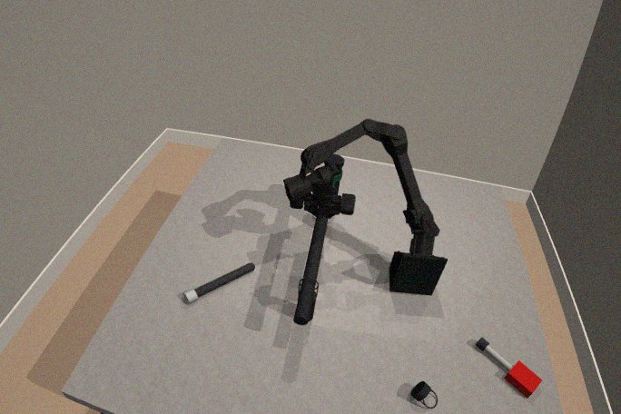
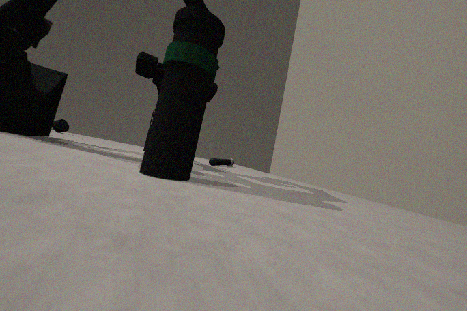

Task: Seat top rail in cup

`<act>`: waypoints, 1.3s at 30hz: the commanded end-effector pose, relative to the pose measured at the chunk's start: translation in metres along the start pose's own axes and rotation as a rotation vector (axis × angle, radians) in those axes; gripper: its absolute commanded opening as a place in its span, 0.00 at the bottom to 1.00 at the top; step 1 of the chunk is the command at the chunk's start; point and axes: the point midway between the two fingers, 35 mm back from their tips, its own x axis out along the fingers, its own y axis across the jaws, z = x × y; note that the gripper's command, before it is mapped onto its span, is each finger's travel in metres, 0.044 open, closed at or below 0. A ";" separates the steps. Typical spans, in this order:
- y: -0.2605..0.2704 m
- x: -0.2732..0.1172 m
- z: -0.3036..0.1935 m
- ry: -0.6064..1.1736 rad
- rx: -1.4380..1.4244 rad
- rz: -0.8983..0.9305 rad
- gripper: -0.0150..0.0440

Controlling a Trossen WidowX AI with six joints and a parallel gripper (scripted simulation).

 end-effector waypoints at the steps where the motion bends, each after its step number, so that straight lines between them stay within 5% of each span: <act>1: 0.002 -0.003 0.009 -0.006 0.019 0.023 0.25; 18: 0.000 0.001 0.002 0.003 0.000 0.000 0.25; 34: -0.001 -0.017 -0.009 0.010 -0.038 0.017 0.97; 39: -0.004 -0.038 -0.020 0.015 -0.082 0.036 1.00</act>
